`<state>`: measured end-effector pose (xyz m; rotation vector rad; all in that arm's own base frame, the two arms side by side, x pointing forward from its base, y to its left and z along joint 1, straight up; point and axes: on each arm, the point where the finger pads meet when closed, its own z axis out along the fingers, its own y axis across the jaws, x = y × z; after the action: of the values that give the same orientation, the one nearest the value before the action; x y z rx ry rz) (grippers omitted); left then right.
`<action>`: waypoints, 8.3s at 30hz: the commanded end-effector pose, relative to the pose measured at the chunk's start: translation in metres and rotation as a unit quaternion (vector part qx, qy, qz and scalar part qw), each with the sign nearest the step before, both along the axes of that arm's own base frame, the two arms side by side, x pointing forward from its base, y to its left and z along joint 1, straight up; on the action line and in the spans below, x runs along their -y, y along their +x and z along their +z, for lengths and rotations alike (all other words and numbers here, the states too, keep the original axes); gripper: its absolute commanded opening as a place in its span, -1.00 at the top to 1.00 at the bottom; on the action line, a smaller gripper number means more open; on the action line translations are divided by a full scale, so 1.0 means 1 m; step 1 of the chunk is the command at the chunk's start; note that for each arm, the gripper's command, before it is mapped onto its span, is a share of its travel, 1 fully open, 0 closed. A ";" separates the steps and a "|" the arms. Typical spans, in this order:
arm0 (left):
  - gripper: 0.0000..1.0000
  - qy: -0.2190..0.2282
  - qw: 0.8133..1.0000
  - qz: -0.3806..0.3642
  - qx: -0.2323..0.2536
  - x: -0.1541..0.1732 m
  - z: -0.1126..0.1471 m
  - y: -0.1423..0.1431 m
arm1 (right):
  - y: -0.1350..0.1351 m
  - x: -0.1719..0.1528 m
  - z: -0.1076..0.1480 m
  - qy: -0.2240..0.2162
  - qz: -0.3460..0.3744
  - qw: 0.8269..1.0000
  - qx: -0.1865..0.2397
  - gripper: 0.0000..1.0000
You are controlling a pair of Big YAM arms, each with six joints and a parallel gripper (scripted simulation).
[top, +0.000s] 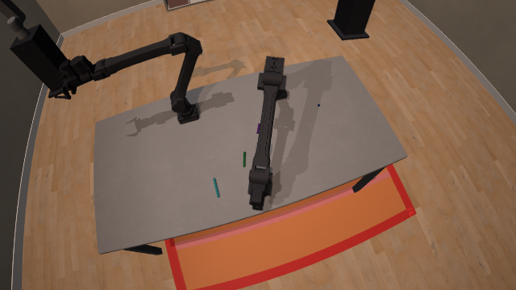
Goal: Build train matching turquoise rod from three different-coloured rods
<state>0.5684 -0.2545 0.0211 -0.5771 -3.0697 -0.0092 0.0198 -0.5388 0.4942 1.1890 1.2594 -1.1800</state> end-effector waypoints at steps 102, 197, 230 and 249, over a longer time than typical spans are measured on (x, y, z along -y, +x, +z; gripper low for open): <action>0.91 -0.014 0.999 -0.007 0.028 -0.002 0.007 0.010 | -0.003 0.006 0.006 -0.012 -0.004 1.000 0.009 -1.00; 0.91 -0.009 1.000 -0.007 0.017 -0.001 -0.017 0.010 | -0.003 0.006 0.006 -0.012 -0.004 1.000 0.009 -1.00; 0.91 -0.011 1.000 -0.008 0.020 -0.002 -0.011 0.008 | -0.003 0.006 0.006 -0.012 -0.004 1.000 0.009 -1.00; 0.91 -0.015 0.999 -0.008 0.029 -0.001 0.000 0.008 | -0.003 0.006 0.006 -0.012 -0.004 1.000 0.009 -1.00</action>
<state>0.5674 -0.2525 -0.0039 -0.5852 -3.0790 -0.0052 0.0198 -0.5388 0.4942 1.1890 1.2594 -1.1800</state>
